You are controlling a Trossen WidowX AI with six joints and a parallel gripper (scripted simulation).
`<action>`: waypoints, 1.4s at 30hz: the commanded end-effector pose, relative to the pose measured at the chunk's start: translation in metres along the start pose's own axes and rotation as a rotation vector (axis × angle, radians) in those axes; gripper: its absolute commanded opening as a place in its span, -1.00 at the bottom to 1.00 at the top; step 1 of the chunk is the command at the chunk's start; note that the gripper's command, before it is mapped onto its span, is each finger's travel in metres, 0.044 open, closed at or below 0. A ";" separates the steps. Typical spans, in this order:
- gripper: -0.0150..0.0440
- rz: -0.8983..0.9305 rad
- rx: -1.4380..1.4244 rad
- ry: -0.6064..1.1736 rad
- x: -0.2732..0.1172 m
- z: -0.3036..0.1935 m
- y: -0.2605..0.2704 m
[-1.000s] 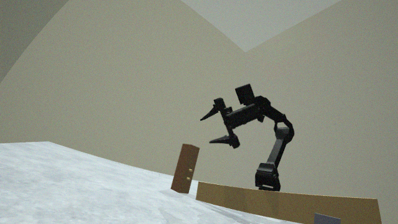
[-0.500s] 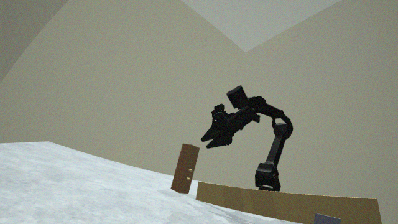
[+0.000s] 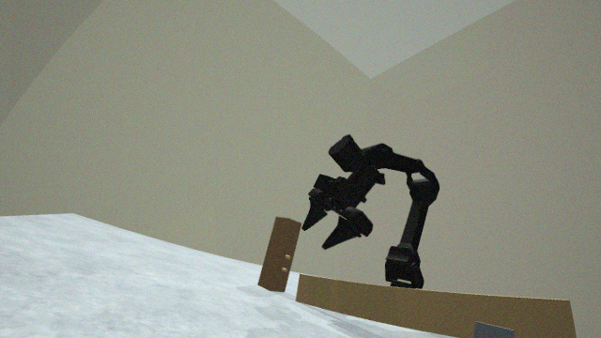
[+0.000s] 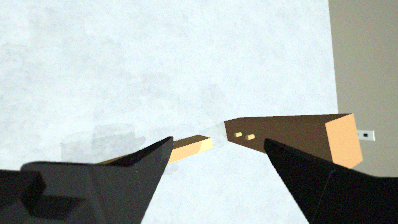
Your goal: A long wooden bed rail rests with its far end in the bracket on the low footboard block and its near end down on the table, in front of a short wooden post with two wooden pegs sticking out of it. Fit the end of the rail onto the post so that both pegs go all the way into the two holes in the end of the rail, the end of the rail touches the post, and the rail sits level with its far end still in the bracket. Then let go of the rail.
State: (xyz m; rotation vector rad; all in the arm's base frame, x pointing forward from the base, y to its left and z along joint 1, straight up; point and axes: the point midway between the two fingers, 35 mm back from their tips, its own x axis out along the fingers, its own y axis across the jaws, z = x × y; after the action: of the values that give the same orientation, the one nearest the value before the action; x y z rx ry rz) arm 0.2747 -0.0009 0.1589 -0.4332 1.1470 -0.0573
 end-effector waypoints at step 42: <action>1.00 0.560 -1.679 -0.084 0.035 -0.036 0.052</action>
State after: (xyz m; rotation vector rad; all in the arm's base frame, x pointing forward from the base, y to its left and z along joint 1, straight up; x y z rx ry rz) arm 0.2486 0.0257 0.1033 -1.5187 0.9689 1.4735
